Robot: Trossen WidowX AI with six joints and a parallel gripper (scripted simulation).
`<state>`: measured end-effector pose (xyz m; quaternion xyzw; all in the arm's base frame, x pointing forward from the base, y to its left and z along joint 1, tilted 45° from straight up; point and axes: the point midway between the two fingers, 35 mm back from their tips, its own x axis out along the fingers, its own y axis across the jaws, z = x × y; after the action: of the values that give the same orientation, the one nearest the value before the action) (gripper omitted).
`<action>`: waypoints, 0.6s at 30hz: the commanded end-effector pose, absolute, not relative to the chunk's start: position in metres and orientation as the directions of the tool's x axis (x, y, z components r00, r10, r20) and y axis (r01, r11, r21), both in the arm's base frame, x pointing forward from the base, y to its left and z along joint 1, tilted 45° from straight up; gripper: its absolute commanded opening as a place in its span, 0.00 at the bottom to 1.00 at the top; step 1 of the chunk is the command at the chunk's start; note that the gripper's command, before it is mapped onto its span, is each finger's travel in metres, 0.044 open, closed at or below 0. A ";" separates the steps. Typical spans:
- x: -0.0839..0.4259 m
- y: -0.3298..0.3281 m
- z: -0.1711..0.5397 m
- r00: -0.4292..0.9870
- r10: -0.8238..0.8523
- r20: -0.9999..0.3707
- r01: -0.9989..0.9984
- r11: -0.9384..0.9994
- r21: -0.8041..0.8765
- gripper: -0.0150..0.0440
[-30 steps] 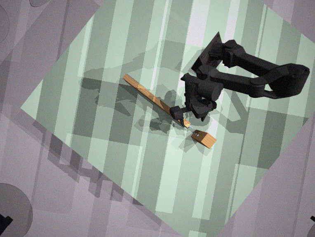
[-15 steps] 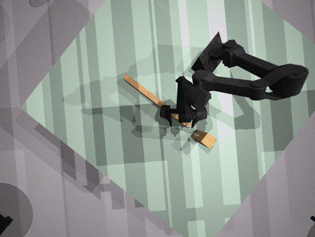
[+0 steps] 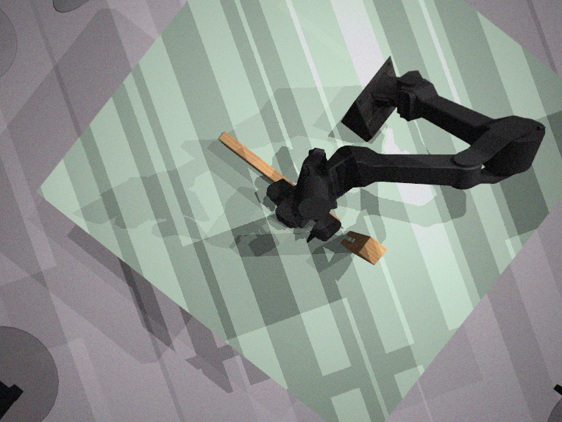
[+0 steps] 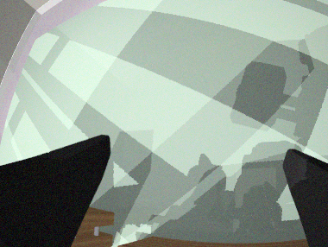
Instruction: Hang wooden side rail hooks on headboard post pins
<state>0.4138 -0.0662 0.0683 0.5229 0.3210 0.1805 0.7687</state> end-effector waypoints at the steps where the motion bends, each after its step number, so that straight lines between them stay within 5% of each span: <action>1: 0.419 -0.081 0.047 0.569 0.587 -0.576 0.633 0.136 0.762 1.00; 18: 0.359 -0.066 0.072 0.152 0.675 -0.722 0.988 -0.111 0.104 1.00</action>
<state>0.4028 -0.0751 0.0523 0.6848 0.5006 -0.0679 0.5252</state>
